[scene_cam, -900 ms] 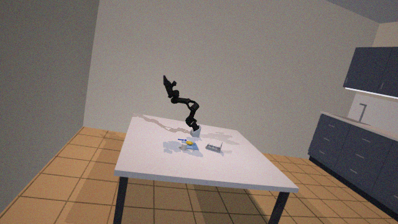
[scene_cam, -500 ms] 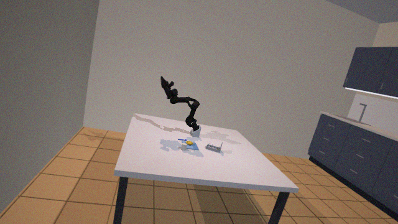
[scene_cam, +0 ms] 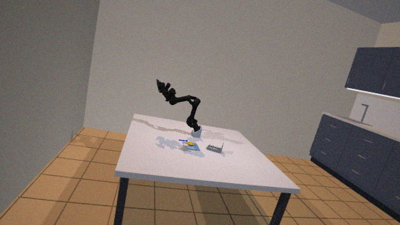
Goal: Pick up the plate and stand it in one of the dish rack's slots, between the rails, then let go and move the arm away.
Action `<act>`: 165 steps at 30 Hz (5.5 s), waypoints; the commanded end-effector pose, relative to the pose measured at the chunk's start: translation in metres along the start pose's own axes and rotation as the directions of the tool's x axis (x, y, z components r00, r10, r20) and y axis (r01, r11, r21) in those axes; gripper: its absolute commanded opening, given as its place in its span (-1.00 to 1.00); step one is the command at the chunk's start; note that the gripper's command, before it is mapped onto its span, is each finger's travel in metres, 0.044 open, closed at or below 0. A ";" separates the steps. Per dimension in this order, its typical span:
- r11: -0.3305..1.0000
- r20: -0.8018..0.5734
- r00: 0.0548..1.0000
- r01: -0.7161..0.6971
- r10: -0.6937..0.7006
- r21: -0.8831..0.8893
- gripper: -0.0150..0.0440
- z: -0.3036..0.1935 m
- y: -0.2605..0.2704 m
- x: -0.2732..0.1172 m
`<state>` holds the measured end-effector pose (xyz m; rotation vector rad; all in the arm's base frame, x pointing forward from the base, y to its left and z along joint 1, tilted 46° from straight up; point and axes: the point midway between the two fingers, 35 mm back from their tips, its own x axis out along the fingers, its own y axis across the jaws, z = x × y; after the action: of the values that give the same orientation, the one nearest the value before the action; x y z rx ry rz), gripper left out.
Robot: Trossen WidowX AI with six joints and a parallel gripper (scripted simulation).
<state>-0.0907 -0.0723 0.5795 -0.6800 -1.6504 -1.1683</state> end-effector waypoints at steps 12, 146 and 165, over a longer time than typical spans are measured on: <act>0.977 -0.230 0.953 0.210 -0.195 0.045 0.86 -0.073 -0.040 -0.007; 0.199 -0.616 -0.705 -0.700 -0.353 0.686 0.86 -0.084 0.170 -0.577; -0.126 -0.647 -0.651 -0.660 -0.397 0.741 0.86 -0.045 0.162 -0.586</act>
<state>0.2830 -0.0007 0.1036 -0.7474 1.3802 -0.4551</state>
